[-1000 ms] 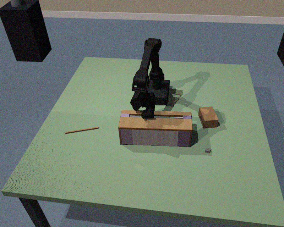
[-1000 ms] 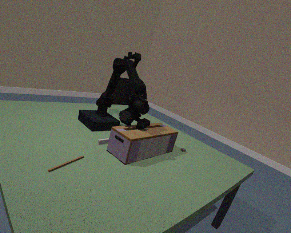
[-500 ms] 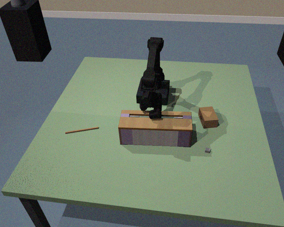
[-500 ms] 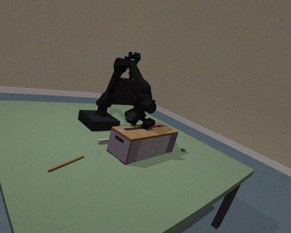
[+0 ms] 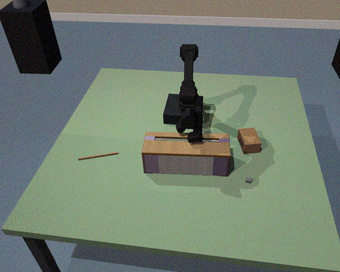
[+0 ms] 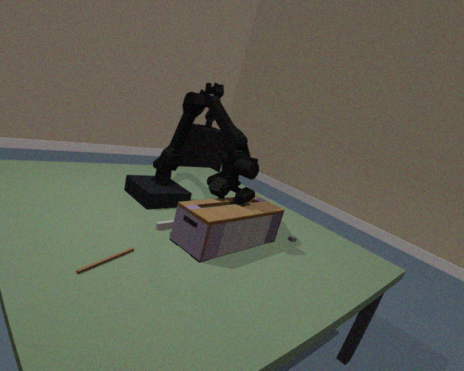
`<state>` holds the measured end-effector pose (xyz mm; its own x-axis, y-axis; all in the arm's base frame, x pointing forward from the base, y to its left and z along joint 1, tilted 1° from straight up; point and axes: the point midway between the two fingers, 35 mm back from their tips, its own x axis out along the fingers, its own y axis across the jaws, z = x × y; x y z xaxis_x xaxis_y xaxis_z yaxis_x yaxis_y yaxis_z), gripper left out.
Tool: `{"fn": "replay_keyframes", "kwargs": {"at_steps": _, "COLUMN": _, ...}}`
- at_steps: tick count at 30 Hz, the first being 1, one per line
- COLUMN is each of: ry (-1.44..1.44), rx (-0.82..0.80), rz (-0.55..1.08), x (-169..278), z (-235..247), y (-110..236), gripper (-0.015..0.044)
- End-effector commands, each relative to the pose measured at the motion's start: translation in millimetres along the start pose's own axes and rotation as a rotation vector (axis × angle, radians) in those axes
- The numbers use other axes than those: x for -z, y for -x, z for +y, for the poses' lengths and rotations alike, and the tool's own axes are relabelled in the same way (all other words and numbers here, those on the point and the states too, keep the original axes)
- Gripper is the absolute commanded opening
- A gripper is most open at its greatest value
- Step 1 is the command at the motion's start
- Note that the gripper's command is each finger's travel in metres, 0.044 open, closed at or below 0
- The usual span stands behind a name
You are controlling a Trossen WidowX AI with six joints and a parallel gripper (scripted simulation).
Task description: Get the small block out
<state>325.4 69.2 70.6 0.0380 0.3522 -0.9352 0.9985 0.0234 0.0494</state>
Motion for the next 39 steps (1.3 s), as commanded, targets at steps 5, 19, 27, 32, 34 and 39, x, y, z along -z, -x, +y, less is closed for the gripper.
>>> {"fn": "replay_keyframes", "kwargs": {"at_steps": 5, "ry": 0.001, "rx": 0.000, "rz": 0.005, "x": 23, "z": 0, "y": -8, "gripper": 0.0400}}
{"fn": "replay_keyframes", "kwargs": {"at_steps": 19, "ry": 0.001, "rx": 0.000, "rz": 0.009, "x": 58, "z": 0, "y": -20, "gripper": 0.0400}}
{"fn": "replay_keyframes", "kwargs": {"at_steps": 27, "ry": 0.003, "rx": 0.002, "rz": 0.011, "x": 71, "z": 1, "y": 22, "gripper": 0.0400}}
{"fn": "replay_keyframes", "kwargs": {"at_steps": 32, "ry": 0.004, "rx": 0.004, "rz": 0.012, "x": 76, "z": -1, "y": 42, "gripper": 0.0400}}
{"fn": "replay_keyframes", "kwargs": {"at_steps": 34, "ry": 0.004, "rx": 0.004, "rz": 0.012, "x": 76, "z": -1, "y": 42, "gripper": 0.0400}}
{"fn": "replay_keyframes", "kwargs": {"at_steps": 39, "ry": 0.214, "rx": -0.058, "rz": -0.021, "x": 90, "z": -5, "y": 39, "gripper": 0.0295}}
